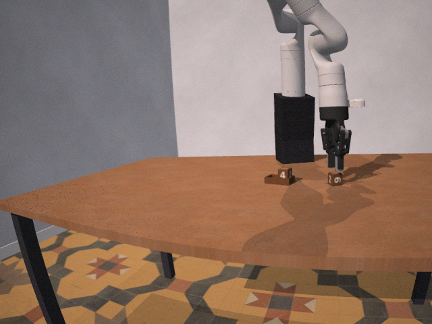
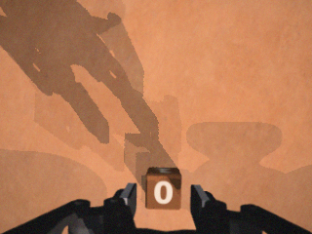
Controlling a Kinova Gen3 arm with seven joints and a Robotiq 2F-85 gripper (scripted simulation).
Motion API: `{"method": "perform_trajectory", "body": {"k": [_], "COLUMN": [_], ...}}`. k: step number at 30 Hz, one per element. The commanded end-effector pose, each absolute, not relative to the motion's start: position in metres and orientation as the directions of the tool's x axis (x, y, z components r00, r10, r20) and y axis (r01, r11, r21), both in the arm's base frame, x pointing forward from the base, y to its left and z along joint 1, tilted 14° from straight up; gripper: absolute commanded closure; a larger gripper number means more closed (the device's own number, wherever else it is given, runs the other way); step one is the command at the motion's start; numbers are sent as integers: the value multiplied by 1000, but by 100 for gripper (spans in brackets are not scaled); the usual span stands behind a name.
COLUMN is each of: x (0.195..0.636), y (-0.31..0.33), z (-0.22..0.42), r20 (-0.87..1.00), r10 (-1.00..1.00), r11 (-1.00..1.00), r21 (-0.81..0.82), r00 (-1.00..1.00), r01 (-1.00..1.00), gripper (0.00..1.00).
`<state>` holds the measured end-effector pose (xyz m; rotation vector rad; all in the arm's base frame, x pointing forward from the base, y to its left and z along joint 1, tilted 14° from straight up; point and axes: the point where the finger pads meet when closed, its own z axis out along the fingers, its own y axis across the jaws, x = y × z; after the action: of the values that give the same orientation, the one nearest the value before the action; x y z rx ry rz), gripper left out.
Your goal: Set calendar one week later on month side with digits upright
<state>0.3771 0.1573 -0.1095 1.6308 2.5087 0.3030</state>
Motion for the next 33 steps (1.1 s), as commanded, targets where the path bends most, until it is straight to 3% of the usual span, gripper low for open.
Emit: {"method": "perform_trajectory", "body": {"k": [1,33], "x": [377,369], "y": [157,154], "z": [-109,-70], "r20": [-3,-13], "r10": [914,915], "r11": [394,394], "r21": [241,240], "r00": [-406,-403], "r01": [887,887], "gripper": [54,54]}}
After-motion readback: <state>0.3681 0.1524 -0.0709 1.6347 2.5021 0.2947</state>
